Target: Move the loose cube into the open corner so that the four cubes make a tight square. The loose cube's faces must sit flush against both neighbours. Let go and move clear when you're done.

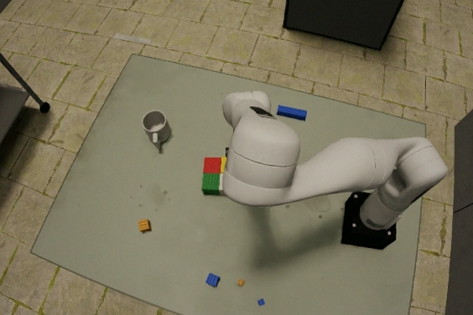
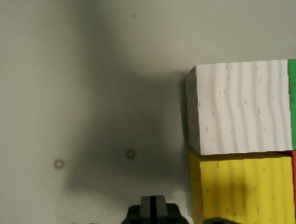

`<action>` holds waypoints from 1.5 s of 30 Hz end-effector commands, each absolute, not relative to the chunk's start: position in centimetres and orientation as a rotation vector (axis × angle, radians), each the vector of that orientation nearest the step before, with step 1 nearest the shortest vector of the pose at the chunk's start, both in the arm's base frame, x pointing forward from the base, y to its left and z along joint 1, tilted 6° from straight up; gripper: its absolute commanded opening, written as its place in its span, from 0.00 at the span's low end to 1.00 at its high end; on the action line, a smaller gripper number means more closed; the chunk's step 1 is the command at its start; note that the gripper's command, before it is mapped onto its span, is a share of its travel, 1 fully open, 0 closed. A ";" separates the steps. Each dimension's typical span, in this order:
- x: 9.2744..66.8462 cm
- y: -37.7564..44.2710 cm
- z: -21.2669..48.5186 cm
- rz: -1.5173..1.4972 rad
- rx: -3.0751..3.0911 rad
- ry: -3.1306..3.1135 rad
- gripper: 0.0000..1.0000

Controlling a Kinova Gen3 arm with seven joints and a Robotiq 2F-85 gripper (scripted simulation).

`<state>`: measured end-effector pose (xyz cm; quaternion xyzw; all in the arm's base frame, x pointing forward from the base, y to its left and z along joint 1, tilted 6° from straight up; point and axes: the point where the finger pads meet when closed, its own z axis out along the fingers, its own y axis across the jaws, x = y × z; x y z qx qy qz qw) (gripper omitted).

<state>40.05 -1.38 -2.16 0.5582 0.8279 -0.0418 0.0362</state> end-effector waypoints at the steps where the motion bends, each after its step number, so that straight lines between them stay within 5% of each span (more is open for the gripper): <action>1: 40.4 -0.9 -1.5 -0.112 1.705 2.544 0.10; 45: 40.2 -0.3 4.1 -0.112 1.705 2.544 0.10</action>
